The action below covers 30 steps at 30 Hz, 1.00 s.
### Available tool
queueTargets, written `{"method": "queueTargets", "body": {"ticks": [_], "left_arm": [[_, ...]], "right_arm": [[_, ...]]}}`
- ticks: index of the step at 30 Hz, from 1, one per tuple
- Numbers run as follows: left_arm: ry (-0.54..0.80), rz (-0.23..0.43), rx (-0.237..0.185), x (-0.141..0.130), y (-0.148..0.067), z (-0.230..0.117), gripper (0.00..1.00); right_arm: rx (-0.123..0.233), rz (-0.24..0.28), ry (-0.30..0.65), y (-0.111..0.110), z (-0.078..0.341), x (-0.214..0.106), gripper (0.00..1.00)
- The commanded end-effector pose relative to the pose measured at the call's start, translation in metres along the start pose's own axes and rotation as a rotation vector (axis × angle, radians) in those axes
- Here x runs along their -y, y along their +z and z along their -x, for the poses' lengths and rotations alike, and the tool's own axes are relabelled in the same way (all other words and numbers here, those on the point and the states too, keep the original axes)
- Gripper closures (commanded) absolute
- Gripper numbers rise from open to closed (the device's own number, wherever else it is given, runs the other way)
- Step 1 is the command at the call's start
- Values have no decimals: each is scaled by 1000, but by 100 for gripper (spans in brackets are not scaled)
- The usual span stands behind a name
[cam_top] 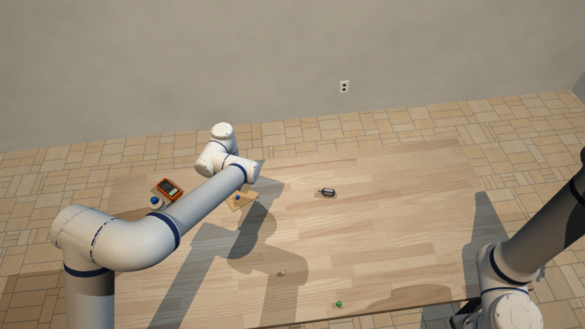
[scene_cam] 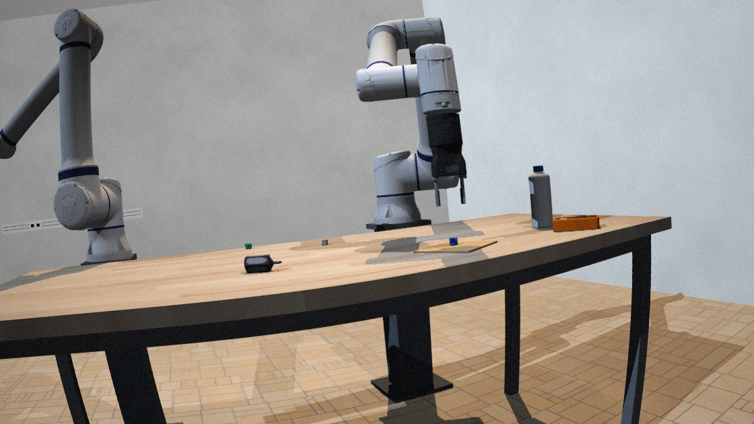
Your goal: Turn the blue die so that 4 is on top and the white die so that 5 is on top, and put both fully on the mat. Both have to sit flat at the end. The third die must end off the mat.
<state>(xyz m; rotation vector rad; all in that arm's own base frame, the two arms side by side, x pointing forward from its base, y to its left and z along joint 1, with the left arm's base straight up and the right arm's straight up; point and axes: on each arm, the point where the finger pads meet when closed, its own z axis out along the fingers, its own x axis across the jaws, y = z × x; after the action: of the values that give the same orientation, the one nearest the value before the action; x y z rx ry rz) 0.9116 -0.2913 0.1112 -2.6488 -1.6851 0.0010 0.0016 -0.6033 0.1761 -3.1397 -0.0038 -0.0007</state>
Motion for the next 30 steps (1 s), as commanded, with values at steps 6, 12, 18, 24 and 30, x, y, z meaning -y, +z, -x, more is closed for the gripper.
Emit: {"method": "queueTargets", "body": {"ticks": [6,12,18,24,30], "left_arm": [[224,2,0,2,1,-1,0],[427,2,0,3,3,-2,0],[649,2,0,3,5,-3,0],[788,2,0,3,7,-3,0],[961,2,-1,2,9,-3,0]], "right_arm": [[0,2,0,-1,0,-1,0],[0,2,0,-1,0,-1,0],[0,2,0,-1,0,-1,0],[0,2,0,-1,0,-1,0],[0,2,0,-1,0,-1,0]]}}
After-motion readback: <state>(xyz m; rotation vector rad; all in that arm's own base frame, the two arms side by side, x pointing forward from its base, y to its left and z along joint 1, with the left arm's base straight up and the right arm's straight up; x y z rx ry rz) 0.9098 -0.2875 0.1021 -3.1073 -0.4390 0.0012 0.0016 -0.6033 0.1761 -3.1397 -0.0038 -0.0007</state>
